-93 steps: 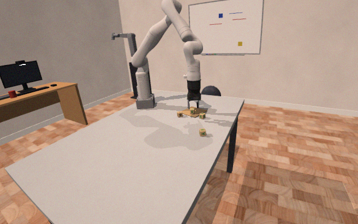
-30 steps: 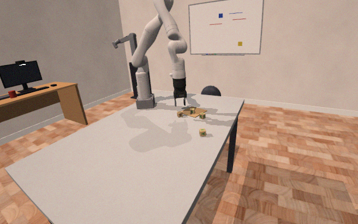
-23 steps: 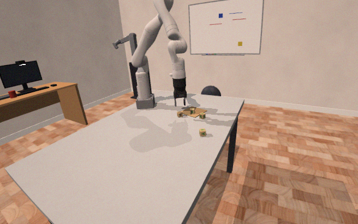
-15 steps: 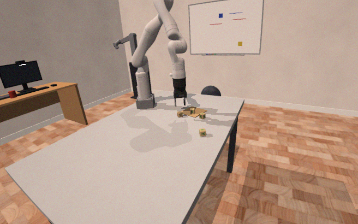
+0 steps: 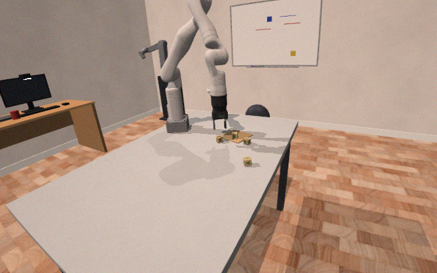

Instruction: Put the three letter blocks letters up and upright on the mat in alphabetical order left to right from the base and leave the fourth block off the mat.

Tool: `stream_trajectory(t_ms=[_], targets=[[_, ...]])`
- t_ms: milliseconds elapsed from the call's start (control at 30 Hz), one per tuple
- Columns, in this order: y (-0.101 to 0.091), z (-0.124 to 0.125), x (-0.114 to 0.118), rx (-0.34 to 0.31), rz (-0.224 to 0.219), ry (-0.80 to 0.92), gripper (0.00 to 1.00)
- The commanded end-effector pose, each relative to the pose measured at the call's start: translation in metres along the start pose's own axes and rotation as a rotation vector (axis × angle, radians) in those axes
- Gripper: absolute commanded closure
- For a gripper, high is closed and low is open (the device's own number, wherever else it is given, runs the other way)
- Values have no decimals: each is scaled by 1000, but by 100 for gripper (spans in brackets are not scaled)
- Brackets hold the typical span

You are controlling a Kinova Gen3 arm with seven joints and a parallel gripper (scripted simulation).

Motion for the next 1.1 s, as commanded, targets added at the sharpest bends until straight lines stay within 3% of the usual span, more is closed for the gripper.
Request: stream_trajectory(t_ms=[0,1067], targets=[[-1,0,0,-1,-1,0,0],[0,-7,2,-2,-1,1,0]])
Point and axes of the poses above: the point where the finger pads meet when closed, its own y axis out along the fingers, its own x axis across the jaws, z = x × y, the point moved 5 cm from there along -y, back along the fingers, and after that the axes turned 10 degrees about -y, right-handed, at the moved point
